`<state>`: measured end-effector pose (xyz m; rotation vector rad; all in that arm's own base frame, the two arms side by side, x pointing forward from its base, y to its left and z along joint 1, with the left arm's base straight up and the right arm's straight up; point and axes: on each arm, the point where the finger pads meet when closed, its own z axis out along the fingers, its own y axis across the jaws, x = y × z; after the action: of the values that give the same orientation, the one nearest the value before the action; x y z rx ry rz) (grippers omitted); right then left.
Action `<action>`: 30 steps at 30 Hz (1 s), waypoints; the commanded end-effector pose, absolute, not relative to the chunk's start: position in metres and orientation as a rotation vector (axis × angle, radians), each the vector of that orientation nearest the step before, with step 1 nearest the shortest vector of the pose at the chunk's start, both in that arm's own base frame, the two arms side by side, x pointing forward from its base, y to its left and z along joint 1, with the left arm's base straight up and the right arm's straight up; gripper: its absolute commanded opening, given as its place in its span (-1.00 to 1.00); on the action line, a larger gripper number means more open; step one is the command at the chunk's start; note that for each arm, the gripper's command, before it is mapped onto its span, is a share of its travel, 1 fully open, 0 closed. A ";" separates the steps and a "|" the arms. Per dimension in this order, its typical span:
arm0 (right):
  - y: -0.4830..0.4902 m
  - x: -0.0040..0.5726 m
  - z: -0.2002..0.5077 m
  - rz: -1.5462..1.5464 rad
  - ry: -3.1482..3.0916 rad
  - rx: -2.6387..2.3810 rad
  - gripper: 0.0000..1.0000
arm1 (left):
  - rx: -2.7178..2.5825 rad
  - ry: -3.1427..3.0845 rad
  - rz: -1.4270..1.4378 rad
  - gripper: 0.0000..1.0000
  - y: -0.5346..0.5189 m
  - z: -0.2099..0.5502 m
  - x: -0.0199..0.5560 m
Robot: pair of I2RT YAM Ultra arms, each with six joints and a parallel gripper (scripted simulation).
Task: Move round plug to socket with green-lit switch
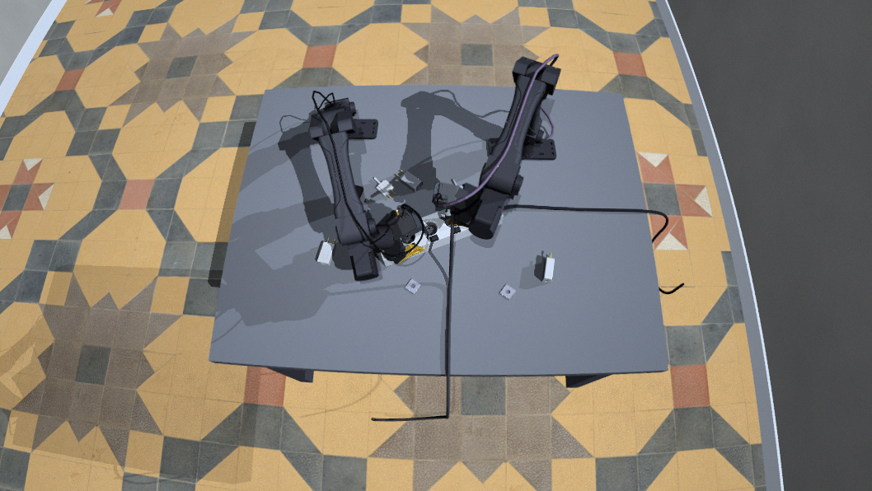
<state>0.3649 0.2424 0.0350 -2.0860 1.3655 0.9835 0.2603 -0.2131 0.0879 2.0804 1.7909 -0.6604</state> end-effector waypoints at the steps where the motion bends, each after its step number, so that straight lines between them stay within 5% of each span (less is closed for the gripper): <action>1: 0.218 0.361 -0.028 0.886 1.489 -2.264 0.45 | 1.993 1.584 -0.668 -0.34 -0.245 0.141 0.273; 10: 0.219 0.362 -0.027 0.886 1.485 -2.260 0.45 | 2.047 1.518 -0.380 -0.34 -0.249 0.142 0.274; 19: 0.219 0.362 -0.026 0.889 1.484 -2.257 0.45 | 1.971 1.628 -0.778 -0.34 -0.242 0.141 0.276; 30: 0.223 0.363 -0.015 0.897 1.461 -2.232 0.45 | 2.060 1.557 -0.403 -0.34 -0.244 0.142 0.268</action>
<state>0.3647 0.2407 0.0326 -2.1074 1.3600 0.9685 0.2578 -0.2273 0.1130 2.1101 1.6836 -0.5222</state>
